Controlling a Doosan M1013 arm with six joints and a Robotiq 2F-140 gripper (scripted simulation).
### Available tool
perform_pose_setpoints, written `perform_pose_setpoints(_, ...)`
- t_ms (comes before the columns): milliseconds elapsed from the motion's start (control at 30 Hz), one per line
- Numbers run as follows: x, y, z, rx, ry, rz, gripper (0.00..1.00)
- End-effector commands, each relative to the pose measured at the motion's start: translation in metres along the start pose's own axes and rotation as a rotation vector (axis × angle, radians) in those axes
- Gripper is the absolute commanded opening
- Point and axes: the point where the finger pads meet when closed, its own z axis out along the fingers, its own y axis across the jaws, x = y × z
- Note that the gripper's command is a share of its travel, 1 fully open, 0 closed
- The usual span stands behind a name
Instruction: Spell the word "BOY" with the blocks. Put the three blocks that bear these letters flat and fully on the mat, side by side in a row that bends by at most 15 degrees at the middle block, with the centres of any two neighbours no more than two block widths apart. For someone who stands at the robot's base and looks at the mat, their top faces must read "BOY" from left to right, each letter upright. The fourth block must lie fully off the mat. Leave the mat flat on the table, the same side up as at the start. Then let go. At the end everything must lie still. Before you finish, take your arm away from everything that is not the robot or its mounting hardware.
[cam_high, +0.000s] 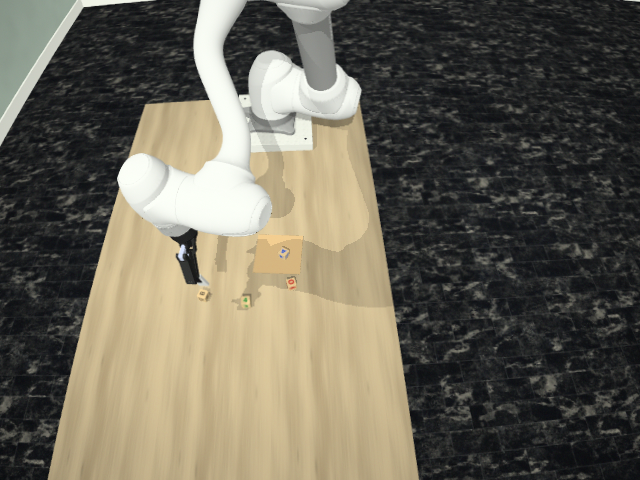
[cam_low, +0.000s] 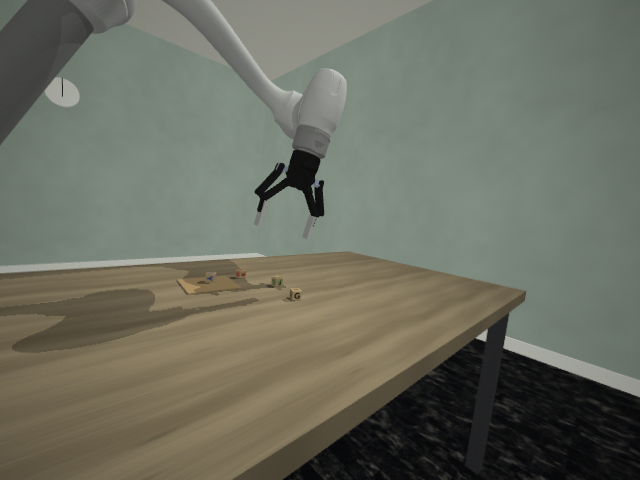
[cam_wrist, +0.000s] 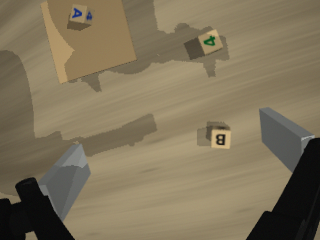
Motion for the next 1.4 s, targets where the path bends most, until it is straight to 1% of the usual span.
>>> perform_pose_setpoints(0,-0.009,0.011,0.010,0.008,0.021,-0.138,1.00)
perform_pose_setpoints(100,-0.011,0.012,0.013,0.010,0.024,-0.166,1.00)
perform_pose_setpoints(133,-0.014,0.016,0.018,0.014,0.032,-0.229,1.00)
perform_pose_setpoints(467,-0.031,0.031,0.044,0.022,0.070,-0.516,1.00)
perform_pose_setpoints(533,-0.032,0.032,0.046,0.023,0.073,-0.542,1.00)
perform_pose_setpoints(600,-0.037,0.036,0.054,0.023,0.085,-0.621,1.00)
perform_pose_setpoints(667,-0.037,0.036,0.054,0.023,0.085,-0.621,1.00)
perform_pose_setpoints(900,-0.049,0.046,0.074,0.017,0.117,-0.837,1.00)
perform_pose_setpoints(1133,-0.055,0.050,0.083,0.013,0.131,-0.926,1.00)
perform_pose_setpoints(1367,-0.056,0.051,0.084,0.012,0.133,-0.942,1.00)
